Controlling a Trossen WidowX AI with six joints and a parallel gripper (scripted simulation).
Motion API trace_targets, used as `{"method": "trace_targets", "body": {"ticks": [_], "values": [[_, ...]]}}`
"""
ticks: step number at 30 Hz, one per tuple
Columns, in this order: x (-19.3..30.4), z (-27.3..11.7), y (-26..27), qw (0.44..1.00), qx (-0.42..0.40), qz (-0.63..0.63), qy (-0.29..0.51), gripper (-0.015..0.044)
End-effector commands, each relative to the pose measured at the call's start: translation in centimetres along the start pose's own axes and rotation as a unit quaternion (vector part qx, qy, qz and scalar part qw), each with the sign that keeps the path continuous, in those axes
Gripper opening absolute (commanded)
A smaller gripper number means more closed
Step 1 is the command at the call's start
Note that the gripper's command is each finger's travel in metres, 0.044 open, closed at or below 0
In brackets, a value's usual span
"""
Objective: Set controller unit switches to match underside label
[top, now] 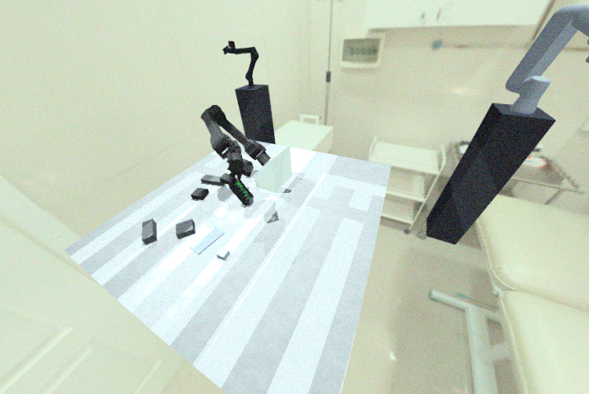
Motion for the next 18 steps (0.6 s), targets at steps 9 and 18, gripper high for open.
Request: {"method": "trace_targets", "body": {"ticks": [9, 18], "values": [[-1.5, -0.1, -0.2, 1.000, -0.007, 0.003, 0.005, 0.0338], [-2.3, -0.4, -0.4, 1.000, -0.008, 0.003, 0.010, 0.0338]]}}
Point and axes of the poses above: the point midway between the two fingers, 35 mm back from their tips, its own z axis out along the fingers, its own y axis across the jaws, x = y × z, the point moved 7 cm from there along -z, back along the fingers, and after that the axes turned 7 degrees about -z, right-handed, at the moved point
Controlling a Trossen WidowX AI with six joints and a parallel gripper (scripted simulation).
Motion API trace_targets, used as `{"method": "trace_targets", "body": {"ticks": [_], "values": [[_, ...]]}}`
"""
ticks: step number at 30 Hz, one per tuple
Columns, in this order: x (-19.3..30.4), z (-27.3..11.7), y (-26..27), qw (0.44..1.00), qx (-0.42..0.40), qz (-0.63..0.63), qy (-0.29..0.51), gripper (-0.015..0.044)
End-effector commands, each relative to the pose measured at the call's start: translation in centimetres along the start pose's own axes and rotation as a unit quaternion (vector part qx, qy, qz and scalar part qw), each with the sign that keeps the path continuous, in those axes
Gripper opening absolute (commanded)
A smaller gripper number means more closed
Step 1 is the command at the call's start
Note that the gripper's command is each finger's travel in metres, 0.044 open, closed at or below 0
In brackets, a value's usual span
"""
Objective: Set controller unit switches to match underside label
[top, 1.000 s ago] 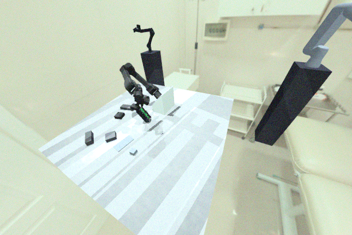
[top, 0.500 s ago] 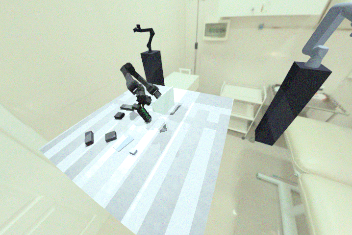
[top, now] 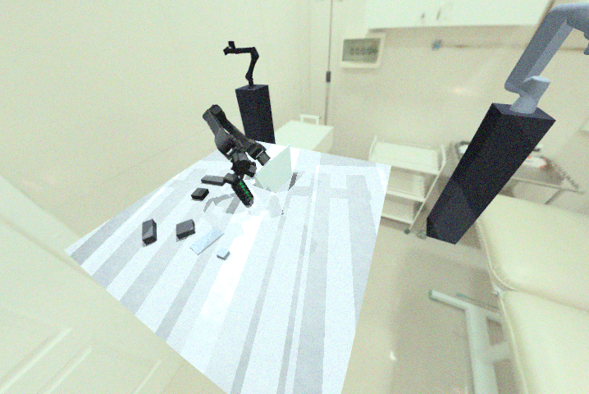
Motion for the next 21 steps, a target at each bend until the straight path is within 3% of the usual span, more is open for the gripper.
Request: {"method": "trace_targets", "body": {"ticks": [1, 21], "values": [[-0.6, 0.2, -0.1, 1.000, -0.008, 0.003, -0.009, 0.0338], [-1.7, -0.3, -0.3, 0.999, -0.005, 0.004, -0.033, 0.0338]]}}
Point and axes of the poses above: the point midway between the two fingers, 35 mm back from their tips, its own z axis out along the fingers, its own y axis across the jaws, x = y × z, the point moved 7 cm from there along -z, back along the fingers, and after that the axes turned 7 degrees about -z, right-handed, at the moved point
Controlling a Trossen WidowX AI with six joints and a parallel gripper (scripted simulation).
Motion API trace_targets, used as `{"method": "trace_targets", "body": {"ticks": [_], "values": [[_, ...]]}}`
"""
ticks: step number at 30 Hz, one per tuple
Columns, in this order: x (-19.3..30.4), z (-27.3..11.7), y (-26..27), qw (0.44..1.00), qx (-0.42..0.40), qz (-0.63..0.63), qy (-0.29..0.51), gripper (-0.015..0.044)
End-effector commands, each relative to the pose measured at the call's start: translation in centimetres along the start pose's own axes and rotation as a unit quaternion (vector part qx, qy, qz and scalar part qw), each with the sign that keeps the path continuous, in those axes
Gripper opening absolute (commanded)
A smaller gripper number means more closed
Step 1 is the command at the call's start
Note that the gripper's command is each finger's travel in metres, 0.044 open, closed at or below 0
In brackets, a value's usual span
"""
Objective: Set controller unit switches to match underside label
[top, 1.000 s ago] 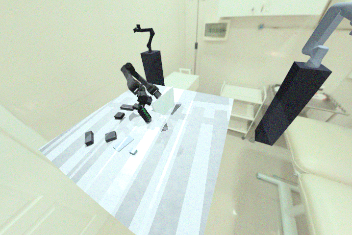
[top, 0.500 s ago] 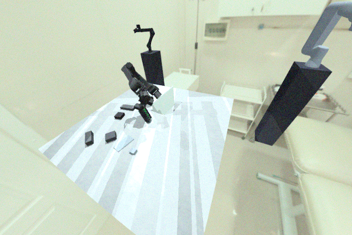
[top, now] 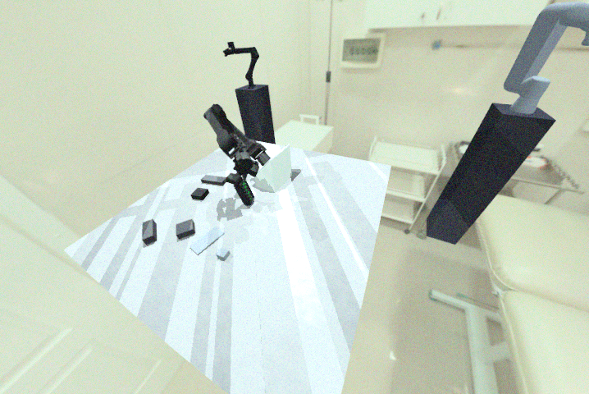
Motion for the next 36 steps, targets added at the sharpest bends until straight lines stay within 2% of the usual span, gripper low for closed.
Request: {"method": "trace_targets", "body": {"ticks": [1, 36], "values": [[-0.5, 0.3, -0.1, 1.000, -0.009, 0.004, -0.014, 0.0338], [-2.5, -0.2, -0.3, 0.998, -0.004, 0.005, -0.056, 0.0338]]}}
Point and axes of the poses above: the point midway between the two fingers, 35 mm back from their tips, its own z axis out along the fingers, its own y axis across the jaws, x = y × z, the point moved 7 cm from there along -z, back along the fingers, and after that the axes turned 7 degrees about -z, right-handed, at the moved point
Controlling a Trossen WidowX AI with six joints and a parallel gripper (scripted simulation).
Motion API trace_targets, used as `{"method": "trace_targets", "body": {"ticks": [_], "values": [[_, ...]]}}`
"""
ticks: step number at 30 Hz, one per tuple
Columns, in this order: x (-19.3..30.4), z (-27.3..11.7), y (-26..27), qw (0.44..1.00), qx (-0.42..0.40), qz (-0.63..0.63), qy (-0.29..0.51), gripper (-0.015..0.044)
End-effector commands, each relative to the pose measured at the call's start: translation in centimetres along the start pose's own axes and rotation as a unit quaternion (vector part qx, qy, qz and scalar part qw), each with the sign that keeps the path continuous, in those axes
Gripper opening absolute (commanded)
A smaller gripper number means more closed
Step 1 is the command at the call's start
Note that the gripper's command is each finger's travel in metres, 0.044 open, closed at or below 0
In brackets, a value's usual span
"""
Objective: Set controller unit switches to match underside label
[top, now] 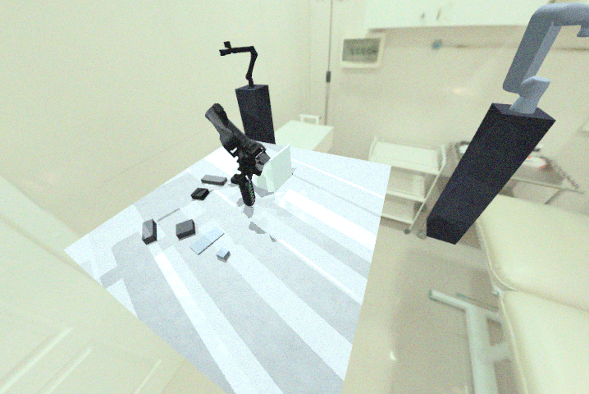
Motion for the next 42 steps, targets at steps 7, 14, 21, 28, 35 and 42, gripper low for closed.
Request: {"method": "trace_targets", "body": {"ticks": [7, 14, 21, 28, 35, 42], "values": [[-0.8, 0.5, 0.0, 1.000, -0.010, 0.000, -0.018, 0.0338], [-1.2, 0.5, -0.1, 1.000, -0.009, 0.000, -0.027, 0.0338], [-1.6, 0.5, -0.1, 0.999, -0.008, 0.000, -0.036, 0.0338], [-2.0, 0.6, -0.2, 0.999, -0.007, 0.000, -0.044, 0.0338], [-2.4, 0.7, -0.2, 0.999, -0.006, 0.000, -0.053, 0.0338], [-2.7, 0.8, -0.3, 0.998, -0.005, 0.000, -0.061, 0.0338]]}}
Point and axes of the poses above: the point midway between the two fingers, 35 mm back from their tips, its own z axis out along the fingers, its own y axis across the jaws, x = y × z, the point moved 7 cm from there along -z, back along the fingers, and after that the axes turned 7 degrees about -z, right-handed, at the moved point
